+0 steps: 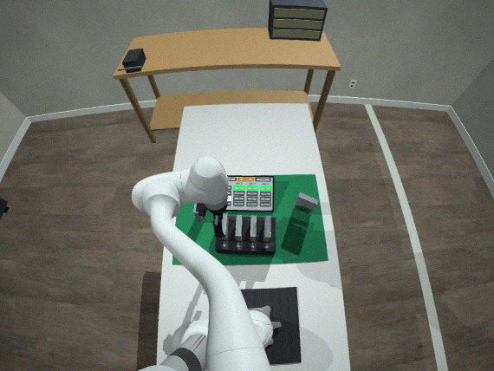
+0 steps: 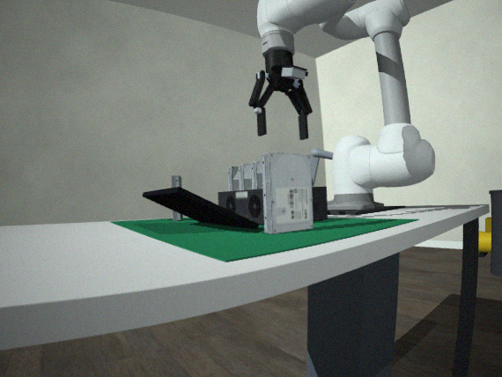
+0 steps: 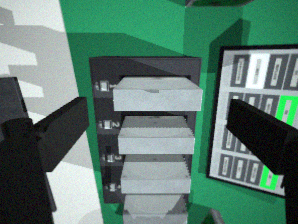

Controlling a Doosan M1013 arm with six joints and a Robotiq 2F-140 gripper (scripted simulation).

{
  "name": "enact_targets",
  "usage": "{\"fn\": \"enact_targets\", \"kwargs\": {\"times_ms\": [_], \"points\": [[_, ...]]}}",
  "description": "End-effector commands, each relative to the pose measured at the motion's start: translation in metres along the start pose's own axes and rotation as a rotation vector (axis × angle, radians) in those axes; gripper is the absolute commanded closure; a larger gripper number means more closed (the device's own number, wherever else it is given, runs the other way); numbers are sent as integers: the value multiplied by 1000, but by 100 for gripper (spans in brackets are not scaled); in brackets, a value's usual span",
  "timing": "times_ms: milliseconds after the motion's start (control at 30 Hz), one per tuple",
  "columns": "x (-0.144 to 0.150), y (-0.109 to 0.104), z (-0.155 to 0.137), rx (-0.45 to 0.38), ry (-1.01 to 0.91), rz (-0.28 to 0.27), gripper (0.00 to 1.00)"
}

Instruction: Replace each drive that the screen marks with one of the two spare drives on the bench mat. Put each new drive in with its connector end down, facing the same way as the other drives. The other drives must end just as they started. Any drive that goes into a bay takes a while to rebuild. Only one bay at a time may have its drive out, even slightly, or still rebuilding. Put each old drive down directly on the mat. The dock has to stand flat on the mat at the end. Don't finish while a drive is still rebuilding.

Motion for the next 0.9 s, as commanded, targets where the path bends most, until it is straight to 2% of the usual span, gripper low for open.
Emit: {"fn": "enact_targets", "kwargs": {"times_ms": [0,867], "points": [[0,0,0,1,-1,-1,11],[1,10,-1,1,-15,-1,11]]}}
Point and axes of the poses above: the point where the finger pads meet when closed, its own y axis out along the fingers, its own x axis across the jaws, z = x × y, the point moved 8 cm from there along -y, back along the fingers, and after that the axes turned 9 degrees about -y, right-handed, at the moved point
